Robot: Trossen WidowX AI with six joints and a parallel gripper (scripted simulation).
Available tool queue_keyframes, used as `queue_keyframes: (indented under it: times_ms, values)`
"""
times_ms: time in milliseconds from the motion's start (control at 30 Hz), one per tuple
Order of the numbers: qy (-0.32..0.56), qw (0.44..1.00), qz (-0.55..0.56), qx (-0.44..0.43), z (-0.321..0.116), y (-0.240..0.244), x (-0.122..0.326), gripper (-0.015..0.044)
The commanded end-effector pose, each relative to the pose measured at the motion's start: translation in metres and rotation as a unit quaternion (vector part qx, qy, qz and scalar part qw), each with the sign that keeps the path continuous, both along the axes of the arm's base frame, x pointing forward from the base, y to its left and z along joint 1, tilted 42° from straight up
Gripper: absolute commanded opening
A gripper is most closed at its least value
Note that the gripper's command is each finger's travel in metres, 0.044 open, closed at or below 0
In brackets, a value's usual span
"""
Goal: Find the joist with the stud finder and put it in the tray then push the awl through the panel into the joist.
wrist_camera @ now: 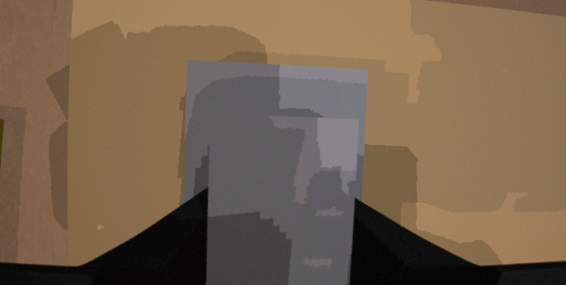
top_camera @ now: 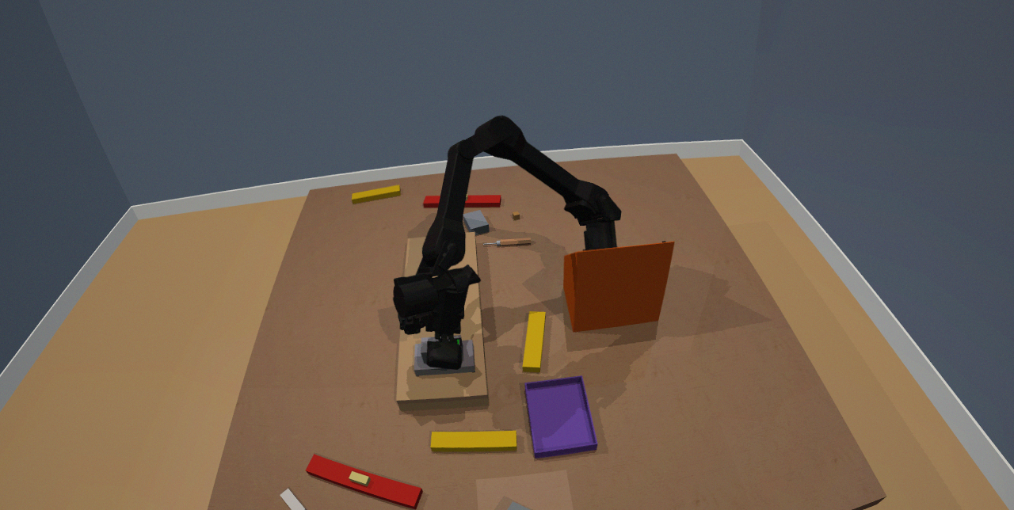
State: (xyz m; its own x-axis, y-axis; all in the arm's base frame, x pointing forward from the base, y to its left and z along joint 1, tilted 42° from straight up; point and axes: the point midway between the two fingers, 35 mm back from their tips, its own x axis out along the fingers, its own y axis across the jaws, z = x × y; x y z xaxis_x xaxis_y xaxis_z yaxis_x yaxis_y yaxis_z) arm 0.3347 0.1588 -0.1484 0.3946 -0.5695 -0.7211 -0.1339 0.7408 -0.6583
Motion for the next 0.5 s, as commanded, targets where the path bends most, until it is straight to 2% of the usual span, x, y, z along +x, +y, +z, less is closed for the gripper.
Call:
queue_keyframes:
  times_ms: [0, 467]
  values:
    - [0.0, 1.0, 0.0, -0.003, 0.006, -0.008, 0.001, 0.0]
    - [0.0, 1.0, 0.0, -0.004, 0.027, -0.032, 0.006, 0.0]
